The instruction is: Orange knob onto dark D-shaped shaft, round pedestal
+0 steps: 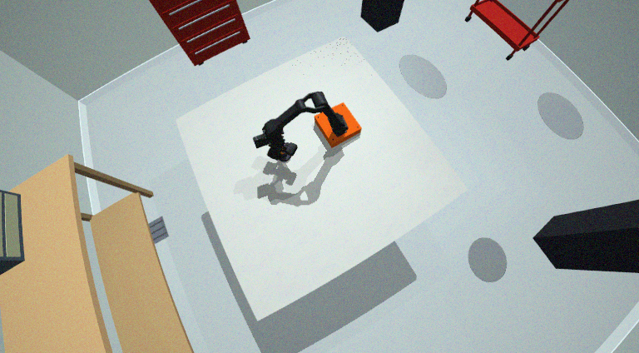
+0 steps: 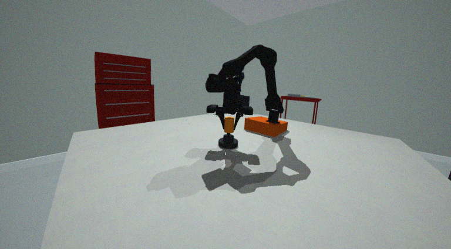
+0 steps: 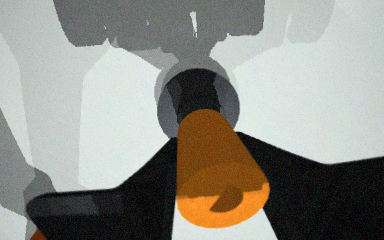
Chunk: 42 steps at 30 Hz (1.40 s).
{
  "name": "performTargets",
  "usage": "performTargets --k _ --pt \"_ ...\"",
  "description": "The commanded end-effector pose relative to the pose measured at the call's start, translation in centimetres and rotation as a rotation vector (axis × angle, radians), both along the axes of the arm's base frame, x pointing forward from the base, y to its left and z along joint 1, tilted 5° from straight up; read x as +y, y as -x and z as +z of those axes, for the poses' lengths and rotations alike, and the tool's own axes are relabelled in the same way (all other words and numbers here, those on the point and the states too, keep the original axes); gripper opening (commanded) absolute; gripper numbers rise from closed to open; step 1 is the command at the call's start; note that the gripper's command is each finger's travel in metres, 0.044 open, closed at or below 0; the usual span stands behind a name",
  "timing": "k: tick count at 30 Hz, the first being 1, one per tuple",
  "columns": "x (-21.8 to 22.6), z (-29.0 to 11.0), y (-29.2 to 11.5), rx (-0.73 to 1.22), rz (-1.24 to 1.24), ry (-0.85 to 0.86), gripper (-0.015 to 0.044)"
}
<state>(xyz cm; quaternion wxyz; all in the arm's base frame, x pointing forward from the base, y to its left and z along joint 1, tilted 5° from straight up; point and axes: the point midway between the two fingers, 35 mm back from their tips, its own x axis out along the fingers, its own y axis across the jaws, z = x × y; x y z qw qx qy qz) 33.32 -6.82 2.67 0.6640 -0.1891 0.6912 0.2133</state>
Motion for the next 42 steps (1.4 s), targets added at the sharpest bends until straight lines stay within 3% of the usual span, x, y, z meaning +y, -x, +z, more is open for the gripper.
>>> performTargets --k 1,11,18,42 --pt "-0.07 0.02 -0.21 -0.007 0.004 0.003 0.0000" --pt "-0.11 0.46 -0.44 -0.007 0.013 0.003 0.0000" --pt "-0.17 0.66 -0.77 -0.012 0.213 -0.006 0.0000" --pt "-0.09 0.35 -0.28 -0.011 0.213 -0.006 0.0000"
